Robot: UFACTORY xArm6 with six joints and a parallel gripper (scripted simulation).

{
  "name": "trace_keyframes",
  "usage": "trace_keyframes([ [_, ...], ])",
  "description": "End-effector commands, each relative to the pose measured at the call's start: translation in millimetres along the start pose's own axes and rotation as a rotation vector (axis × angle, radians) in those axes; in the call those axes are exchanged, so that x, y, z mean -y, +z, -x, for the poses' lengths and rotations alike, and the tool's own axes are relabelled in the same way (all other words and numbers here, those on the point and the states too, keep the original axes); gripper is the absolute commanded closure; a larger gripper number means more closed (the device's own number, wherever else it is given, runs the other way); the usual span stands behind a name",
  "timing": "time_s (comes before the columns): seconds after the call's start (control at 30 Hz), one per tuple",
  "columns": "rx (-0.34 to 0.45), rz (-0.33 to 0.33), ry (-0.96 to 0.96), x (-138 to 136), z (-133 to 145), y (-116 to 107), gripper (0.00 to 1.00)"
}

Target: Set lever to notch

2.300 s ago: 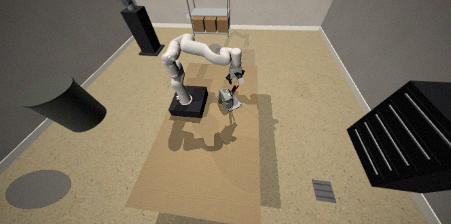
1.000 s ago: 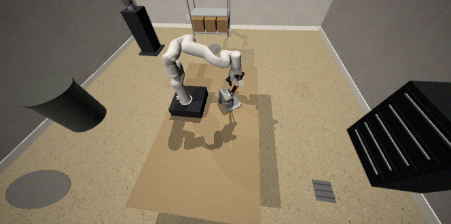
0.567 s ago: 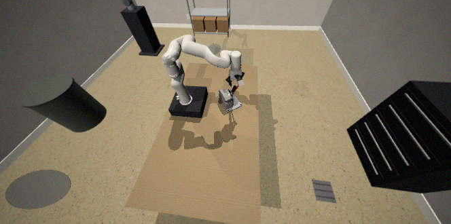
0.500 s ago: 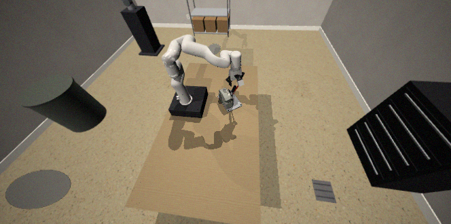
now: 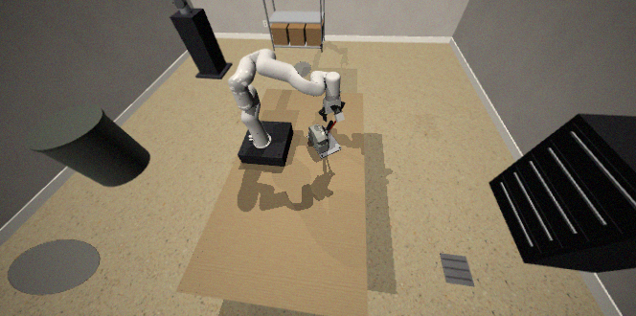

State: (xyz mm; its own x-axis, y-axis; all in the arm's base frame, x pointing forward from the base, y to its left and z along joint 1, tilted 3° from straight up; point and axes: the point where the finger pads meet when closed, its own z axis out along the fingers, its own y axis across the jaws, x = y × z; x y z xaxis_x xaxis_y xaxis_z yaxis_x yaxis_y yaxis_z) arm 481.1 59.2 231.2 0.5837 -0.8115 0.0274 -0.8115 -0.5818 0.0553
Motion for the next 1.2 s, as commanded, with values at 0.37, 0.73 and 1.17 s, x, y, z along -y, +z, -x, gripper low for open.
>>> trace_keyframes([
  [0.37,-0.002,-0.004,0.0,1,-1,-2,0.0],
  [0.73,-0.002,-0.004,0.0,1,-1,0,0.0],
  [1.17,-0.002,-0.004,0.0,1,-1,12,0.0],
])
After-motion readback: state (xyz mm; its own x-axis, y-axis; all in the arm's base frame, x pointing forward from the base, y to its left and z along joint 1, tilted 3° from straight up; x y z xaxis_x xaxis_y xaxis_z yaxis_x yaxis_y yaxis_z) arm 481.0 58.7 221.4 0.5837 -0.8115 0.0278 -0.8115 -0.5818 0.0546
